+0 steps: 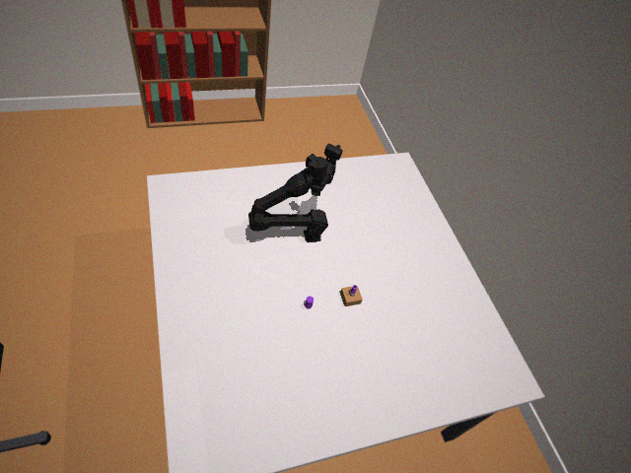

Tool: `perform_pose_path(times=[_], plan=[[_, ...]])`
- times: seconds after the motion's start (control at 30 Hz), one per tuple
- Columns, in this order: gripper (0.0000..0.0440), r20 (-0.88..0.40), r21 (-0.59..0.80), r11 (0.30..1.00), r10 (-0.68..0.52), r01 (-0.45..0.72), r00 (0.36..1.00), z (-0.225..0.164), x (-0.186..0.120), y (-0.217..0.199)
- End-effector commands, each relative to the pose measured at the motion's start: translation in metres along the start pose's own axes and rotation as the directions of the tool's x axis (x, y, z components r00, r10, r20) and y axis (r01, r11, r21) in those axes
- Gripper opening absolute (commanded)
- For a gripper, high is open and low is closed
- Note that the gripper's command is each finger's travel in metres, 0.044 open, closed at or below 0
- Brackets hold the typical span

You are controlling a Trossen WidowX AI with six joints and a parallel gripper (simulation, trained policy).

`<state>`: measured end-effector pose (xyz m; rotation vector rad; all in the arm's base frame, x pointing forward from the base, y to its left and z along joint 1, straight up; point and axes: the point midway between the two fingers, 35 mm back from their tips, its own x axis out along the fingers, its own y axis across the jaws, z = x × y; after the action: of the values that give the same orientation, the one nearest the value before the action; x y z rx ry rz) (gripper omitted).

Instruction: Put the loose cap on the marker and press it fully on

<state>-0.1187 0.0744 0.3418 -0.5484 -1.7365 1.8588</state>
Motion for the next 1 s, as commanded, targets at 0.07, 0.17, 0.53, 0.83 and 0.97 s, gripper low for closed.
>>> perform_pose_path(times=[0.07,0.17,0.53,0.83,0.97], plan=[[0.0315,-0.027,0.026,0.999,0.038,-0.037,0.999,-0.005,0.001,0.005],[0.0321,-0.046,0.047,0.997,0.060,-0.058,0.997,-0.008,0.002,0.009],[0.0330,-0.119,0.124,0.985,0.138,-0.124,0.983,-0.022,0.002,0.021],[0.0328,-0.175,0.187,0.968,0.198,-0.164,0.965,-0.034,0.002,0.030],[0.0328,-0.198,0.215,0.960,0.222,-0.179,0.955,-0.039,0.001,0.033]])
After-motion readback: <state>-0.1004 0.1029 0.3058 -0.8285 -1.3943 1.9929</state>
